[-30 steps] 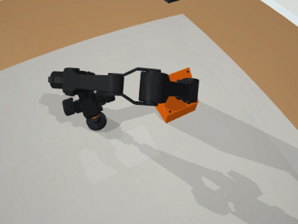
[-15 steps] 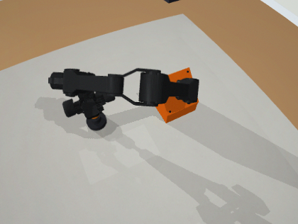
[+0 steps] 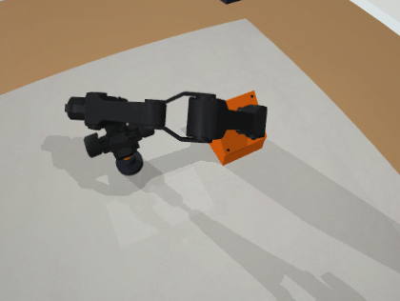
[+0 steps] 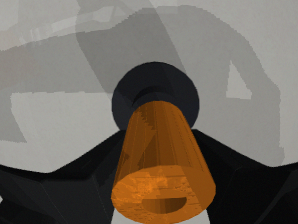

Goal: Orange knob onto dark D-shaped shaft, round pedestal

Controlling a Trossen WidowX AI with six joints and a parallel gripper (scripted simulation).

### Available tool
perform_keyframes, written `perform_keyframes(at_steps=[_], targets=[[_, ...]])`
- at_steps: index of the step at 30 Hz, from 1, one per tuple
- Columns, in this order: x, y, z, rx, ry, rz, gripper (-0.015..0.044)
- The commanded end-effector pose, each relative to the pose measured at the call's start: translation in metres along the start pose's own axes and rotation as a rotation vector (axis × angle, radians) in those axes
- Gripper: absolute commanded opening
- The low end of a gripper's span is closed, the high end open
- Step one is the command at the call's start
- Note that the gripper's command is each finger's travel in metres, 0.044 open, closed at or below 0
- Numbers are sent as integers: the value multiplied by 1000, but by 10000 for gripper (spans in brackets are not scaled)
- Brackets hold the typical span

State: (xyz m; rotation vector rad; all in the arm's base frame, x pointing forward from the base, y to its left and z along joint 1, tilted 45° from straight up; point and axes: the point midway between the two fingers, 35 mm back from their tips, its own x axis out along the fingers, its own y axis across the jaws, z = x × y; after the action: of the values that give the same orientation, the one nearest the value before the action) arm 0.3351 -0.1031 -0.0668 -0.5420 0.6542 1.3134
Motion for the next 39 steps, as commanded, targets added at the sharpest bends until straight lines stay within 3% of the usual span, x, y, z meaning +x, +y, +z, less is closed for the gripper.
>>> perform_keyframes(at_steps=[1,39], targets=[[0,-1,-1,-8,3,-3,0],[-5,-2,-2,-53,4,-3,0]])
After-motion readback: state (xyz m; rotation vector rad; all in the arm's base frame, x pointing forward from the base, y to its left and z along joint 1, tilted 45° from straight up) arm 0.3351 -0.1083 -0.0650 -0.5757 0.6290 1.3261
